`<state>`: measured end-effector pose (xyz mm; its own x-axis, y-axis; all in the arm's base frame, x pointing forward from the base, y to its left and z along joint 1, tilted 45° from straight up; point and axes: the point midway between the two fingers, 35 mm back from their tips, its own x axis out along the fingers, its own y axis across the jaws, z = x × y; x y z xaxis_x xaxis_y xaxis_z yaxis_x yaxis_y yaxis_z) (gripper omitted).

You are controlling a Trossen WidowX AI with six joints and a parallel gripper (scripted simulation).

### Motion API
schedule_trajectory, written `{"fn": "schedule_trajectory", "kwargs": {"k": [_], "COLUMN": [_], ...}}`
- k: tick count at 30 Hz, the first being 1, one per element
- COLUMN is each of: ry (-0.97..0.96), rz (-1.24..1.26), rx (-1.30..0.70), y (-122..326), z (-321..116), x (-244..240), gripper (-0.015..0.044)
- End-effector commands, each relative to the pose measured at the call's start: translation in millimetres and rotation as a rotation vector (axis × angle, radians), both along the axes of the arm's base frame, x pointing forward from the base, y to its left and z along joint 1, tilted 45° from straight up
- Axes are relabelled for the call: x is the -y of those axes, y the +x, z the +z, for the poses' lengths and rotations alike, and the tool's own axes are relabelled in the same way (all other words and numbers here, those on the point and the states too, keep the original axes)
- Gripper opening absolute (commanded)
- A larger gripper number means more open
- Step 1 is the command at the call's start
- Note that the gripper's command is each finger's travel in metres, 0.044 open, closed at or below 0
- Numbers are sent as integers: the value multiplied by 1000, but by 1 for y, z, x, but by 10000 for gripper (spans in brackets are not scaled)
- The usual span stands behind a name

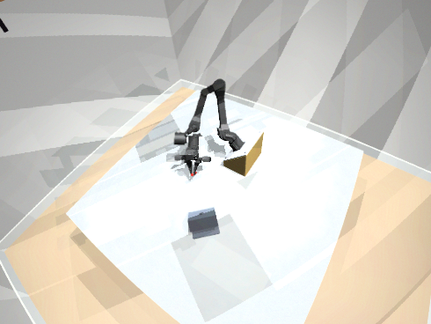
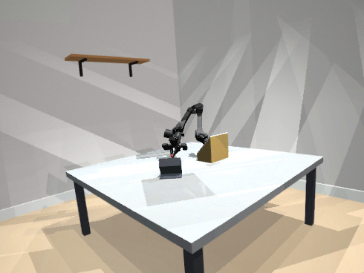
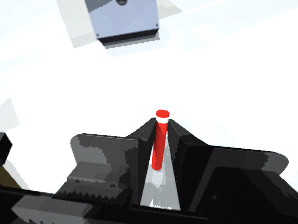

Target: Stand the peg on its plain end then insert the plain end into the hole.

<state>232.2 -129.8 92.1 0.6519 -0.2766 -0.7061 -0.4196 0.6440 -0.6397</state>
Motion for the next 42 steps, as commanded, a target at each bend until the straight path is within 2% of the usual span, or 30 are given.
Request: {"fn": "schedule_trajectory", "kwargs": {"k": [1, 42], "ry": [15, 161], "rz": [23, 253], "rx": [18, 243], "y": [-3, -29], "z": [-1, 8], "x": [0, 6], "gripper": [51, 51]}}
